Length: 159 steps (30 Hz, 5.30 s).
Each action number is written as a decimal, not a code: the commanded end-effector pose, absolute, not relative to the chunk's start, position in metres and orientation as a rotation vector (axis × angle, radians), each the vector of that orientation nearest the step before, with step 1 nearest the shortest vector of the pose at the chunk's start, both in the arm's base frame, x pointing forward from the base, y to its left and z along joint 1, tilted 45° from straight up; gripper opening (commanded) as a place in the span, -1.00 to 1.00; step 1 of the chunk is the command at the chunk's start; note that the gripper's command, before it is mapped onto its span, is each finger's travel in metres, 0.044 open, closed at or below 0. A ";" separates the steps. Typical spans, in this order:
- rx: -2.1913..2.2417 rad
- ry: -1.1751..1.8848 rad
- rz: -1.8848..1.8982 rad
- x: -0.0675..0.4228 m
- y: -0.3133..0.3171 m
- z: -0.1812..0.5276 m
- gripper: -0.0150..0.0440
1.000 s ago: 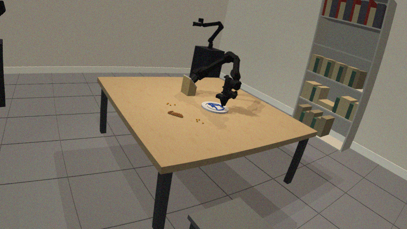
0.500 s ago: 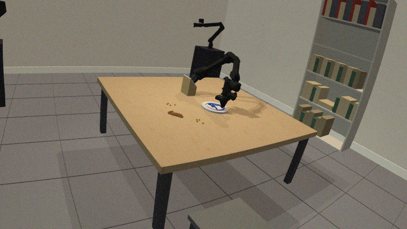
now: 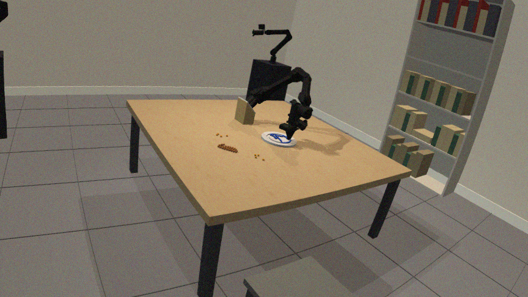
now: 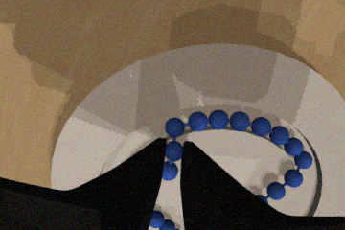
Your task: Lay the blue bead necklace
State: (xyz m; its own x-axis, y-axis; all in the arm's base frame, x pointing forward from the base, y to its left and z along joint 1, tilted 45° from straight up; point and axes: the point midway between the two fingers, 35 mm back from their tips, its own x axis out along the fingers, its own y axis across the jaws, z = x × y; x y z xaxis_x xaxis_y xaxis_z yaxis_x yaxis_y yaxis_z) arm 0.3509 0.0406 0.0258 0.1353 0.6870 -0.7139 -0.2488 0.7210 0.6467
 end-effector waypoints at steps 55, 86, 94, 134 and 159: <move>0.421 1.263 0.707 0.353 0.048 0.036 0.40; 0.362 1.236 0.751 0.344 0.032 0.048 0.64; 0.300 1.205 0.796 0.337 0.020 0.057 -0.07; 0.296 1.200 0.798 0.343 0.046 0.030 -0.49; 0.296 1.200 0.798 0.343 0.046 0.030 -0.49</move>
State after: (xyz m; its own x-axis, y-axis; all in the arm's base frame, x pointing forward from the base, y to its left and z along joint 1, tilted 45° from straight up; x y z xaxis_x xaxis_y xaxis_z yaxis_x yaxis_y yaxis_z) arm 0.3427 0.0464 0.0299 0.1351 0.6876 -0.7134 -0.3911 0.6986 0.5992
